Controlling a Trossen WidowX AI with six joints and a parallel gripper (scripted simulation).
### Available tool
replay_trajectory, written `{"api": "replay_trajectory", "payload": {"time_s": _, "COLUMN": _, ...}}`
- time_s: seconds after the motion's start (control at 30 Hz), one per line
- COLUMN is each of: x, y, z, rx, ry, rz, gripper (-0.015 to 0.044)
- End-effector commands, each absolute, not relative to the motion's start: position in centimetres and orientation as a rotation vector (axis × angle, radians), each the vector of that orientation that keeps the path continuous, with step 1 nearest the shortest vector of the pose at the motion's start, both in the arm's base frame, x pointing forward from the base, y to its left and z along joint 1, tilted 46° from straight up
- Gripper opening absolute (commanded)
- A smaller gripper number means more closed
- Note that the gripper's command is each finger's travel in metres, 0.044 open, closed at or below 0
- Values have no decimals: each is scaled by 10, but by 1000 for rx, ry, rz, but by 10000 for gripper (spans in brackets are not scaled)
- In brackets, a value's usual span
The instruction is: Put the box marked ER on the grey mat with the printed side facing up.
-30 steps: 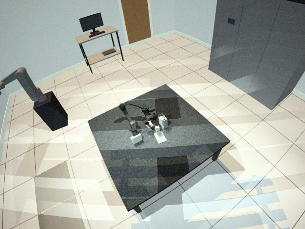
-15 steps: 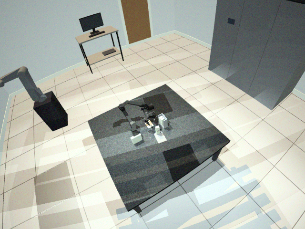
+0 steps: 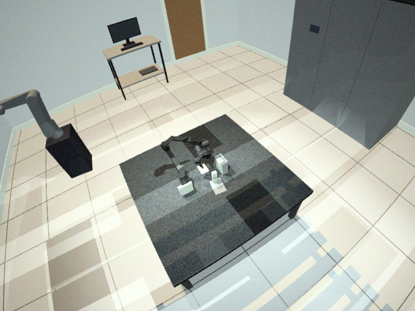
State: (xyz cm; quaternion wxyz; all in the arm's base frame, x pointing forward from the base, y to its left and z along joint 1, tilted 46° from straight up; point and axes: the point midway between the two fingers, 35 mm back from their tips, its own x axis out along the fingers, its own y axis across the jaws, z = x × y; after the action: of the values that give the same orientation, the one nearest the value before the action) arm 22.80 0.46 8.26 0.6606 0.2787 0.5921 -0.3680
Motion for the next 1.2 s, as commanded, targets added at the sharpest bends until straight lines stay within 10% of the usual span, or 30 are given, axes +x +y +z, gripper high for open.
{"api": "replay_trajectory", "payload": {"time_s": 0.0, "x": 229, "y": 1, "z": 87, "rx": 629, "ry": 1341, "rz": -830, "gripper": 440}}
{"api": "replay_trajectory", "payload": {"time_s": 1.17, "x": 237, "y": -37, "z": 85, "rx": 717, "ry": 1520, "rz": -825, "gripper": 440}}
